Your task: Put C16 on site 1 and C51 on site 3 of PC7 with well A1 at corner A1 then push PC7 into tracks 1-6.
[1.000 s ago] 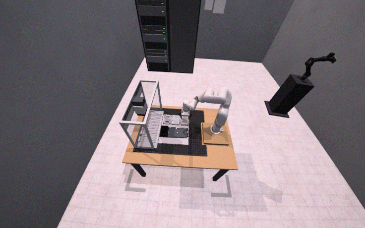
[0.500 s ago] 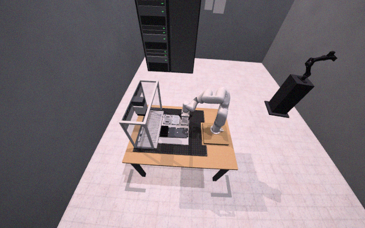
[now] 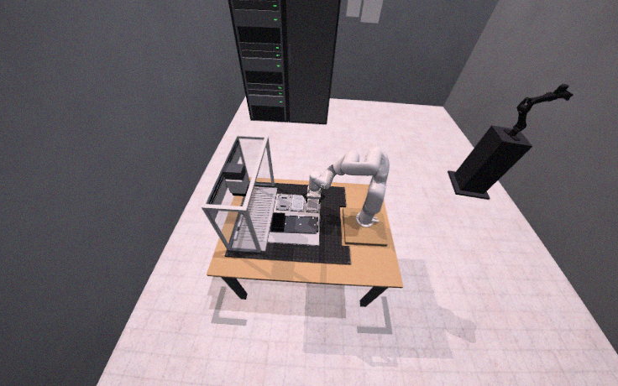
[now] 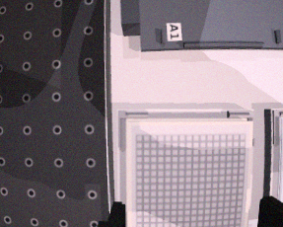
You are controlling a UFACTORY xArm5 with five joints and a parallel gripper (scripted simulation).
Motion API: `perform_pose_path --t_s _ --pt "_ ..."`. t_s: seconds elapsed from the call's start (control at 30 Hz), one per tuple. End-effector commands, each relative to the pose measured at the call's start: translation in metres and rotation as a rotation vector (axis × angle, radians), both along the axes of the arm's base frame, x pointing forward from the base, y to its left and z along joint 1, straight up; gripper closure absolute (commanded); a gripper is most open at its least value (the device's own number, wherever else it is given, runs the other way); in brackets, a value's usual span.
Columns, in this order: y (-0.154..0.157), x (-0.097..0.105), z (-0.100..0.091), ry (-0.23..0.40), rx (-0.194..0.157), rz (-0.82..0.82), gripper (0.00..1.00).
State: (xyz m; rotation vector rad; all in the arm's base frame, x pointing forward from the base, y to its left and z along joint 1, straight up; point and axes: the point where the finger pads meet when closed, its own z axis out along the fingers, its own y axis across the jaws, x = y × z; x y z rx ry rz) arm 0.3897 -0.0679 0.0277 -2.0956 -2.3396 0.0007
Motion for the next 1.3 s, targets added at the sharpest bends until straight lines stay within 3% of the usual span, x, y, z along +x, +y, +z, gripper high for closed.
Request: perform_pose_path --t_s 0.0,1.27 --pt "0.0 0.001 -0.002 -0.003 -0.003 0.0 0.0" --pt "0.0 0.001 -0.016 -0.003 -0.003 0.0 0.0"
